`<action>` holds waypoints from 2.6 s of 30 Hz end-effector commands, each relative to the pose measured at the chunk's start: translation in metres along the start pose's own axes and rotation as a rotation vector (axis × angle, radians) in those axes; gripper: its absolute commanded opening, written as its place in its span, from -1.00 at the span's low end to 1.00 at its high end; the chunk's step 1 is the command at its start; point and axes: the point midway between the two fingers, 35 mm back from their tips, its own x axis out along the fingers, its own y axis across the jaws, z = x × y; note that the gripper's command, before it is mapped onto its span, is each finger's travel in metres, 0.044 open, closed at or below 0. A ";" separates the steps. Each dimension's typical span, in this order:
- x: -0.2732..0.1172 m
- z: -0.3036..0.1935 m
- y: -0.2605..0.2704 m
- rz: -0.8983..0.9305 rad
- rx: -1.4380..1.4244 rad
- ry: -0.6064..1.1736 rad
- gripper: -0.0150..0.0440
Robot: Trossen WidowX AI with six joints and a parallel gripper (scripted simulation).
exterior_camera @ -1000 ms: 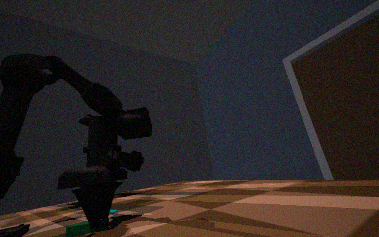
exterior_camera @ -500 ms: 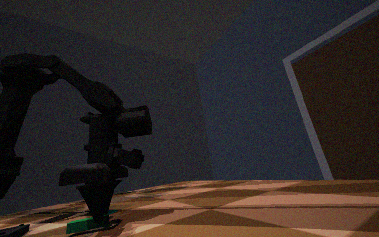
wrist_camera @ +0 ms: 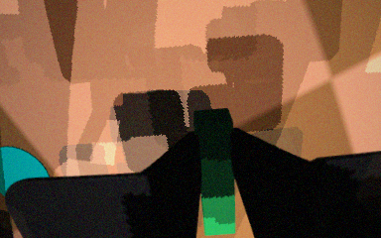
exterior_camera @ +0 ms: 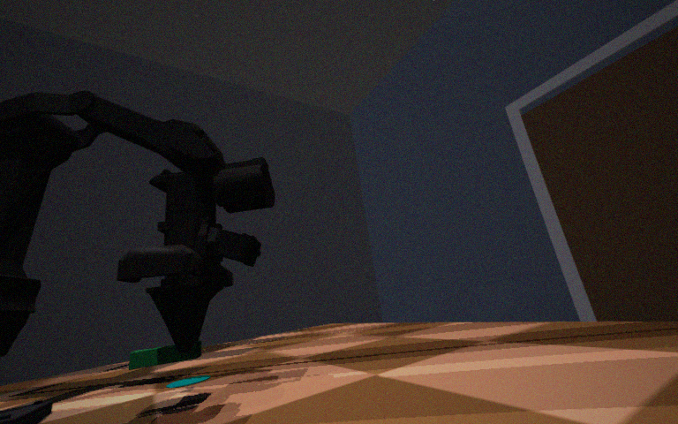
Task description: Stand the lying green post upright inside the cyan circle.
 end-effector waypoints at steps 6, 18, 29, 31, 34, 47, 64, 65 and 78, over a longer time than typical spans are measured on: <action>-0.027 -0.001 0.000 0.002 -0.004 0.001 -0.42; -0.065 -0.006 0.001 0.003 -0.006 0.001 -0.42; -0.071 -0.006 0.019 0.003 -0.127 0.002 -0.42; -0.072 -0.006 0.026 0.004 -0.171 0.002 -0.42; -0.073 -0.007 0.036 0.004 -0.238 0.002 -0.42; -0.078 -0.013 0.077 0.007 -0.525 0.001 -0.42; -0.085 -0.030 0.128 0.014 -0.900 -0.003 -0.42; -0.085 -0.032 0.131 0.015 -0.922 -0.003 -0.42; -0.091 -0.051 0.163 0.022 -1.194 -0.008 -0.42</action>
